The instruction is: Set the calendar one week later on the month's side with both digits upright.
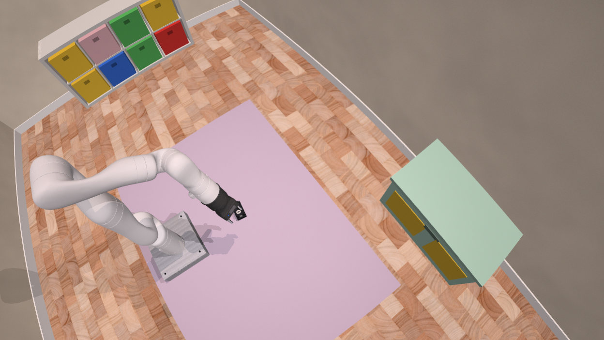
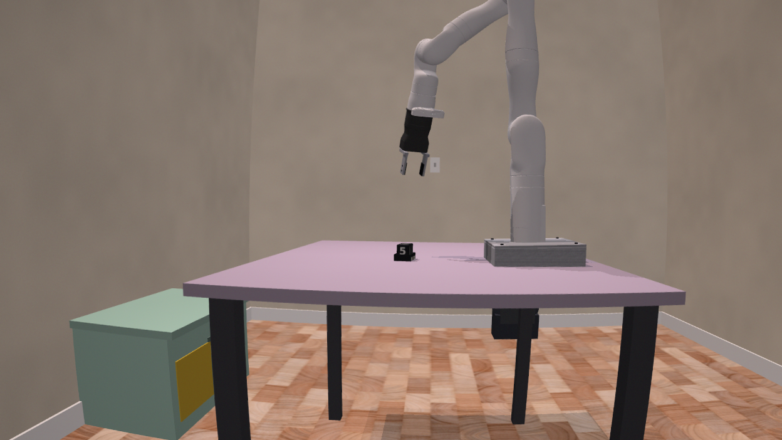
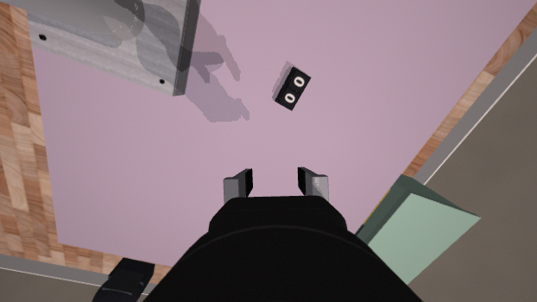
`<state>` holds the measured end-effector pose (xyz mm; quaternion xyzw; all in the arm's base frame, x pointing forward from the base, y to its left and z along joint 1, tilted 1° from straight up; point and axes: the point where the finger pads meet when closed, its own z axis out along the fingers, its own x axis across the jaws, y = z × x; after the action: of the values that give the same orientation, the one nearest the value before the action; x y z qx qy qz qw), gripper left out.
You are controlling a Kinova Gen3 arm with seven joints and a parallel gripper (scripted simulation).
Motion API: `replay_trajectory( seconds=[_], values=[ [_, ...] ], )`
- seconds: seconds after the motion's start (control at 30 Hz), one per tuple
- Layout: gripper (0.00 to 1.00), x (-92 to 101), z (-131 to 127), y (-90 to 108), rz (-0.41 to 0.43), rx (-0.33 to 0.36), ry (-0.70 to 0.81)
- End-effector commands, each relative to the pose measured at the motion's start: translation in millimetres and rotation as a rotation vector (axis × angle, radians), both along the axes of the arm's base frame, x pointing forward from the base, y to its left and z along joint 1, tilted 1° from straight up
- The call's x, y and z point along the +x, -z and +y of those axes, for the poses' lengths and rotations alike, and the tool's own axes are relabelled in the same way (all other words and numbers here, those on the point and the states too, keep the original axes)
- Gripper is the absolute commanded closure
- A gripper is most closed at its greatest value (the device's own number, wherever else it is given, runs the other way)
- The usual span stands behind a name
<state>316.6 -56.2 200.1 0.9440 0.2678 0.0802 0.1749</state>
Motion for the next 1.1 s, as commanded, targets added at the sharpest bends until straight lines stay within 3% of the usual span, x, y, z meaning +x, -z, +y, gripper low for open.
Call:
replay_trajectory(
  seconds=[0.0,0.23,0.3,0.53,1.07],
  values=[
    [0.0,-1.3,6,10.5,0.022,0.034,0.041],
    [0.0,-3.2,45,50.1,0.095,0.222,0.281],
    [0.0,-3.2,45,50.1,0.095,0.222,0.281],
    [0.0,2.4,73,76.1,0.143,0.356,0.488],
    [0.0,3.7,76,79.4,0.149,0.373,0.518]
  ],
)
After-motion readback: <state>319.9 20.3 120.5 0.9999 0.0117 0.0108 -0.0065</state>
